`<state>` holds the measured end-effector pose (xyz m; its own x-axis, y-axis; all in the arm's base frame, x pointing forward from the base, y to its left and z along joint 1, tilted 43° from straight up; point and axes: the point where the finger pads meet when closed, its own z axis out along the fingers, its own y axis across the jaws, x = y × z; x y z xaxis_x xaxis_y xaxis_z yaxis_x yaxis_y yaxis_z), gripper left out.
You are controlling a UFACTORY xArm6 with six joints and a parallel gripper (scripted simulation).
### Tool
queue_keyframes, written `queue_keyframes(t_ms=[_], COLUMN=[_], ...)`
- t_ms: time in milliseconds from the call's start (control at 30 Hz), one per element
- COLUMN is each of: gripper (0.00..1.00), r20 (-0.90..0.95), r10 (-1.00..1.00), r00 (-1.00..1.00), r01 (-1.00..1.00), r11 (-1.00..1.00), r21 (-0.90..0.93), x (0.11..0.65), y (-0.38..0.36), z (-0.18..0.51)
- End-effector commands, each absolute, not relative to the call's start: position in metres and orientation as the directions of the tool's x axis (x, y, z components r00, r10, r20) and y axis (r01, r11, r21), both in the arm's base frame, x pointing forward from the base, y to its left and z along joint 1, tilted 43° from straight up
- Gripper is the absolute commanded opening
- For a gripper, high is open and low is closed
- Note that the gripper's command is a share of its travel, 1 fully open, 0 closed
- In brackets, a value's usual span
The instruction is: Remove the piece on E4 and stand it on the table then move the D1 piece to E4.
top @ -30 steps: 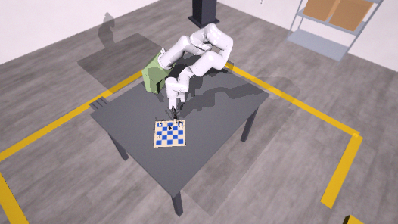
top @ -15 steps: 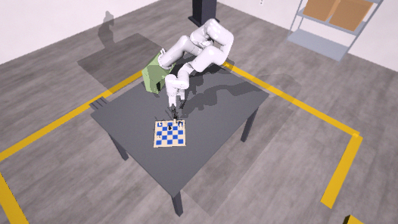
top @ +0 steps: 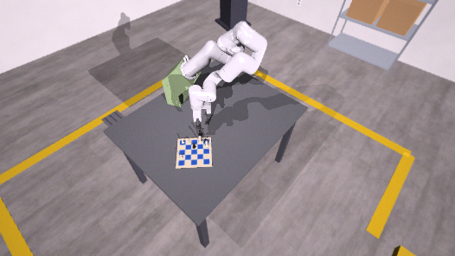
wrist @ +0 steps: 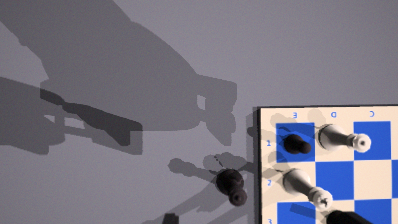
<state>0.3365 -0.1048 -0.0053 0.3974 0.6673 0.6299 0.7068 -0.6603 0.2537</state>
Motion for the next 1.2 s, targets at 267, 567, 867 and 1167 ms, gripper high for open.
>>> queue_keyframes(t_ms=[267, 567, 867, 1167], gripper=[1.00, 1.00, 0.43, 0.43], r20=[0.676, 0.669, 0.658, 0.658], r10=[0.489, 0.213, 0.146, 0.146], r00=[0.552, 0.712, 0.739, 0.739], r01=[0.593, 0.387, 0.333, 0.333], r11=[-0.799, -0.914, -0.928, -0.928], r21=[0.094, -0.121, -0.168, -0.168], x=[0.368, 0.409, 0.418, 0.418], y=[-0.120, -0.139, -0.143, -0.143], z=[0.015, 0.045, 0.052, 0.052])
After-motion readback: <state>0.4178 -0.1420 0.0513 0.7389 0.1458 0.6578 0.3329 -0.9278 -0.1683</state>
